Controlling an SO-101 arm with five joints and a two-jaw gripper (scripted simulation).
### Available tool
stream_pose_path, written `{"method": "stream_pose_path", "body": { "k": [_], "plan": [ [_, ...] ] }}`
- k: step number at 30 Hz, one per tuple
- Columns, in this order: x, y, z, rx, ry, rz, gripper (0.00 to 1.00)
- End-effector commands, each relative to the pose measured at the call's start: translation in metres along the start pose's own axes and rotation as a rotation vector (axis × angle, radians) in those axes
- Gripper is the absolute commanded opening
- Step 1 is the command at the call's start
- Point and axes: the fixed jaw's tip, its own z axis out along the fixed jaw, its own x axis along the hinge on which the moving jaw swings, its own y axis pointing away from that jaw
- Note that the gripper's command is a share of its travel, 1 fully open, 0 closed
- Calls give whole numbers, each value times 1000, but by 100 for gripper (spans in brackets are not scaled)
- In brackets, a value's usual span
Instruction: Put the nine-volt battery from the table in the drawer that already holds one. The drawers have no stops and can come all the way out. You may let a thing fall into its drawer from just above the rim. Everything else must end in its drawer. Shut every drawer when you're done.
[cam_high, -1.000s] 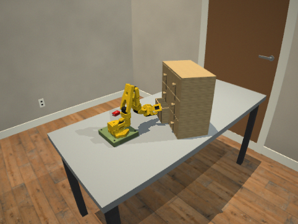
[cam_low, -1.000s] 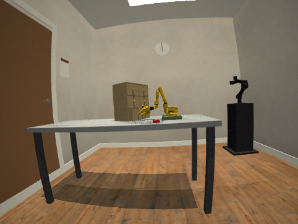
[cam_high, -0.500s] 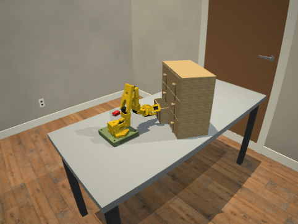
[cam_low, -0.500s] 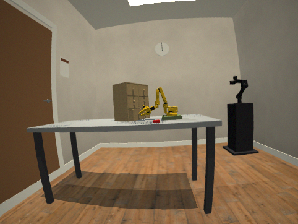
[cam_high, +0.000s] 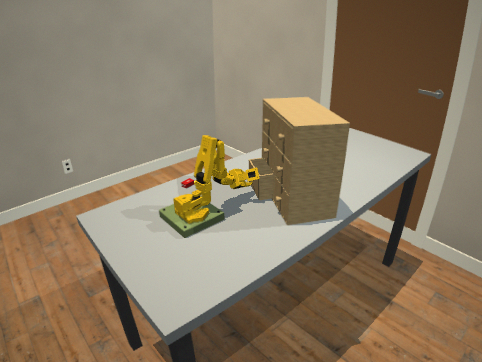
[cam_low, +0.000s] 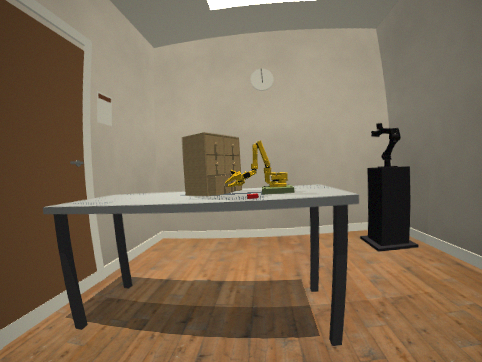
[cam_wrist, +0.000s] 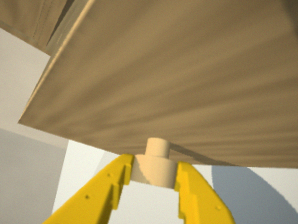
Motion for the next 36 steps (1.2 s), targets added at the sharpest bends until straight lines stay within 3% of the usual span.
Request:
{"method": "stream_pose_path", "body": {
  "k": [1, 36],
  "plan": [
    [6, 5, -3, -21, 19, -7, 0],
    [12, 5, -11, -33, 36, -15, 0]
  ]
}}
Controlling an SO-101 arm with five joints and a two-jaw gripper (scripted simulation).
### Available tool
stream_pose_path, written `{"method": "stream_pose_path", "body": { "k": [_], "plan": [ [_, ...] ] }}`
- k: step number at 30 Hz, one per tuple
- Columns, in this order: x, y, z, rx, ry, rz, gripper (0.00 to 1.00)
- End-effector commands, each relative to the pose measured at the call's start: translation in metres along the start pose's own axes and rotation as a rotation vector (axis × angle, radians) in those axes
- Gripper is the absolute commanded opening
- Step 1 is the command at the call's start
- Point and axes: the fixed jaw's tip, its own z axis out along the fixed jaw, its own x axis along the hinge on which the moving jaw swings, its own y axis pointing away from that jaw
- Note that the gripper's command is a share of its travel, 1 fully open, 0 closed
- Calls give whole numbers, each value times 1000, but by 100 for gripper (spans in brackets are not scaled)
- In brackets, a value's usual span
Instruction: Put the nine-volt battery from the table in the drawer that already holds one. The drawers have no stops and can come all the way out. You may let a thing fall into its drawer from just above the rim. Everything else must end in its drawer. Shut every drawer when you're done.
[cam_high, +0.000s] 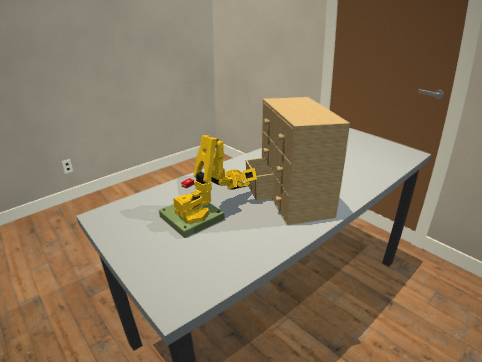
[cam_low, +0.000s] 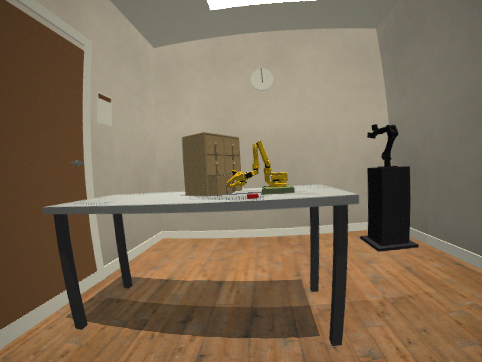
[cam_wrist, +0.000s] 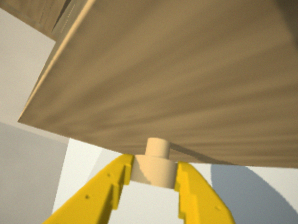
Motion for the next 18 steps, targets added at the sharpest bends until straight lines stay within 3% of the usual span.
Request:
{"method": "stream_pose_path", "body": {
  "k": [1, 18],
  "plan": [
    [5, 6, -3, -27, 17, -7, 0],
    [7, 6, -6, -32, 24, -10, 0]
  ]
}}
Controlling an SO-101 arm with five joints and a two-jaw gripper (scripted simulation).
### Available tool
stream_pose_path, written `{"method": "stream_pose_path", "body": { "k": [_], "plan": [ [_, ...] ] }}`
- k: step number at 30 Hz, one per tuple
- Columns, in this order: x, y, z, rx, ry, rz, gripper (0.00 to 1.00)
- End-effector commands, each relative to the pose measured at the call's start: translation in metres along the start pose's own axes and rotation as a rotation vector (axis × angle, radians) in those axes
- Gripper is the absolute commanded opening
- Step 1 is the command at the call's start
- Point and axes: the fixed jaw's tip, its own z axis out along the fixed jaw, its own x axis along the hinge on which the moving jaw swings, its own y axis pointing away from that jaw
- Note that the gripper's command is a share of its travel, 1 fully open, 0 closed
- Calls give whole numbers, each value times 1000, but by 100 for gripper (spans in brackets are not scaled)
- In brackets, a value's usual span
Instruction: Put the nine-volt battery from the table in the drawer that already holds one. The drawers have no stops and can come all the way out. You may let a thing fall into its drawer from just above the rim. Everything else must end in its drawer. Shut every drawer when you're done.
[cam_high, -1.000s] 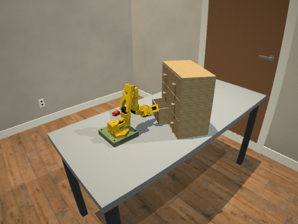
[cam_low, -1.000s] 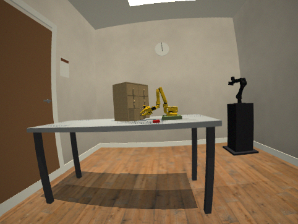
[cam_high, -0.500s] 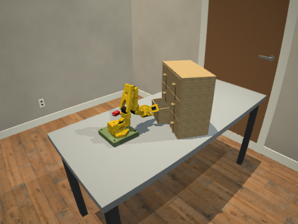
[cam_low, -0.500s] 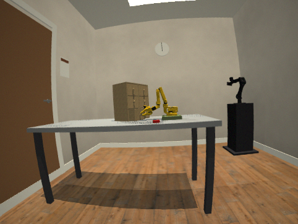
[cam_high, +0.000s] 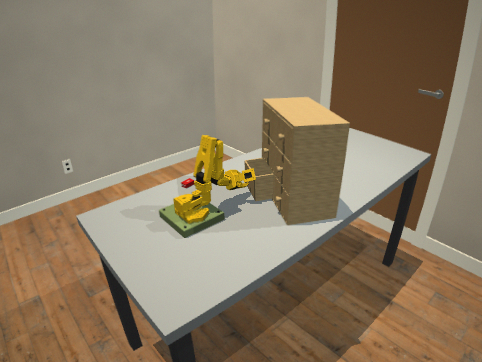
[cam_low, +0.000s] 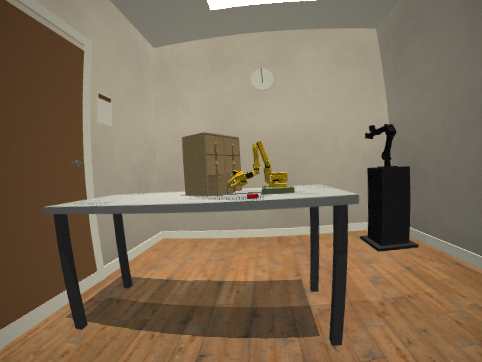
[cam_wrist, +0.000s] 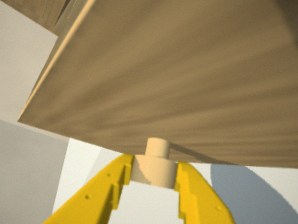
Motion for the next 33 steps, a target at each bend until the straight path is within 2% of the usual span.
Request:
{"method": "stream_pose_path", "body": {
  "k": [1, 10, 33],
  "plan": [
    [5, 7, -2, -29, 18, -7, 0],
    [5, 7, -2, -29, 18, -7, 0],
    [5, 7, -2, -29, 18, -7, 16]
  ]
}}
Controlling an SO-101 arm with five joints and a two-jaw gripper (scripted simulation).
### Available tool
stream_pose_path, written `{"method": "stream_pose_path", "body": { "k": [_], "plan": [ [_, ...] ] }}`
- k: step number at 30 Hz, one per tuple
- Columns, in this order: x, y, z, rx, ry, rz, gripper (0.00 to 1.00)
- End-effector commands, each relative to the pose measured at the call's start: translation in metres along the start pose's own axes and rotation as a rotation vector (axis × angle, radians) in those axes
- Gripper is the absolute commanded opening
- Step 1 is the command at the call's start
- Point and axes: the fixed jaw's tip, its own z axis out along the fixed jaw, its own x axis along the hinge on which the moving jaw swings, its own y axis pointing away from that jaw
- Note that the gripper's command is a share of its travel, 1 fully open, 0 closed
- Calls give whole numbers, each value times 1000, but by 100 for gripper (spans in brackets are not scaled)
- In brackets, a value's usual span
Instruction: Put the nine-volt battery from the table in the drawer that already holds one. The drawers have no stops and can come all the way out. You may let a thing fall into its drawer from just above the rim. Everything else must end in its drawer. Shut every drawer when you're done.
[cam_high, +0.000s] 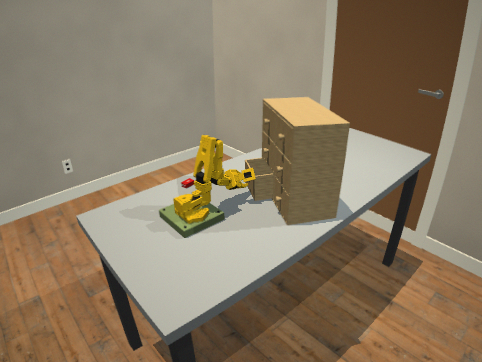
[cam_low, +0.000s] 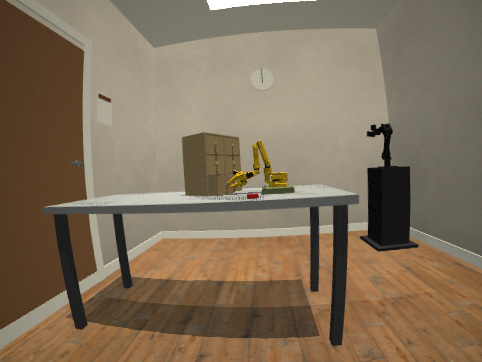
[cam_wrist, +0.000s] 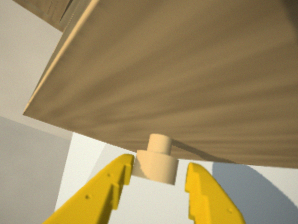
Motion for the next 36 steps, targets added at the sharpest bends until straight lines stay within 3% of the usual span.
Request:
{"method": "stream_pose_path", "body": {
  "k": [1, 11, 22, 36],
  "plan": [
    [3, 4, -1, -18, 10, -3, 16],
    [3, 4, -1, -18, 10, -3, 21],
    [21, 5, -19, -55, 67, -33, 21],
    [24, 30, -25, -210, 47, -51, 21]
  ]
}}
